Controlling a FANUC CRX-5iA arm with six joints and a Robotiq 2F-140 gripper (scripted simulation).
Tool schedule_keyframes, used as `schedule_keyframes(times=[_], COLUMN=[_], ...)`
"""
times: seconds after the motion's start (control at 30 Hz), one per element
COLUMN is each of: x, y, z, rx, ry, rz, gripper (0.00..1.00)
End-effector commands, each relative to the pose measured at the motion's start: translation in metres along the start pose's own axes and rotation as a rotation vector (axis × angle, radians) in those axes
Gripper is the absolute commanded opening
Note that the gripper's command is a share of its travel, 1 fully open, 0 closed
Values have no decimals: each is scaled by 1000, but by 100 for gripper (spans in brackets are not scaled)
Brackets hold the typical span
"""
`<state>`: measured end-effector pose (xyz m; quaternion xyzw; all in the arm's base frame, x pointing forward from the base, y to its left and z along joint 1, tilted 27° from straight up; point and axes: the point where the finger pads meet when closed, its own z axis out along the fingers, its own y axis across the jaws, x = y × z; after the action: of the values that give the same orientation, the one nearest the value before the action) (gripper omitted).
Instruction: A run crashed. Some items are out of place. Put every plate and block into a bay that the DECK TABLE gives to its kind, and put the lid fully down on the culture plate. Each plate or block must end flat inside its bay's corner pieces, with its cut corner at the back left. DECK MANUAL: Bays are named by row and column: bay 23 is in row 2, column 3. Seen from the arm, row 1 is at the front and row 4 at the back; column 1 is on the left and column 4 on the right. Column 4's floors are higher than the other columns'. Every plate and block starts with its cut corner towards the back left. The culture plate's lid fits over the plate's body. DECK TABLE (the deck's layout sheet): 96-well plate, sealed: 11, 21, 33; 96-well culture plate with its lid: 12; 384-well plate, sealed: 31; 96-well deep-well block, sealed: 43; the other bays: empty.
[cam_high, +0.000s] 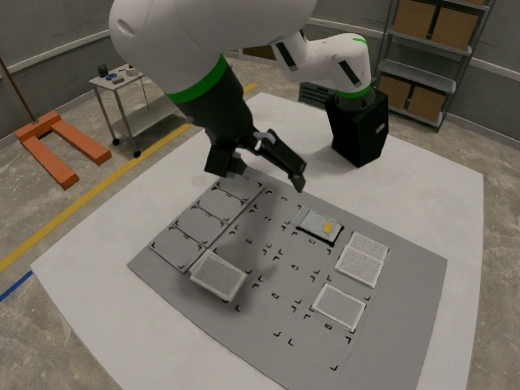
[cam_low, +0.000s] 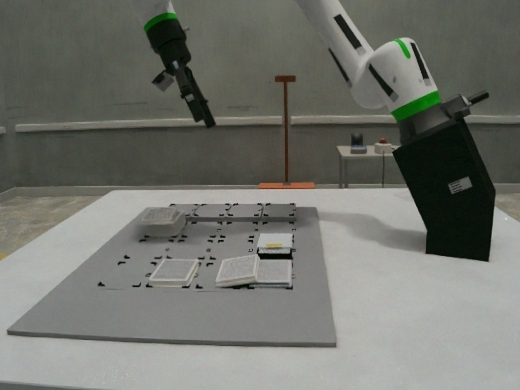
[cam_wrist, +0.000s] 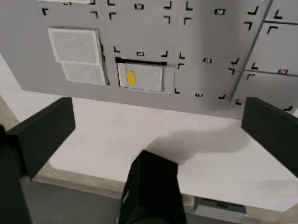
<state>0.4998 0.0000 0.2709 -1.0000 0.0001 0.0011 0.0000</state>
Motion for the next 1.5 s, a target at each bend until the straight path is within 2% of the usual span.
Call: schedule_keyframes(times=[0.0, 0.53, 0.57, 1.0, 1.1, 1.47], x=[0, 0, 2, 22, 22, 38], y=[0, 0, 2, 22, 22, 35], z=[-1, -1, 3, 43, 44, 77], rx=[0, 0, -6, -71, -74, -80], ry=[2, 2, 9, 117, 124, 245], rz=[0, 0, 32, 444, 468, 808], gripper=[100, 100, 70, 70, 70, 70])
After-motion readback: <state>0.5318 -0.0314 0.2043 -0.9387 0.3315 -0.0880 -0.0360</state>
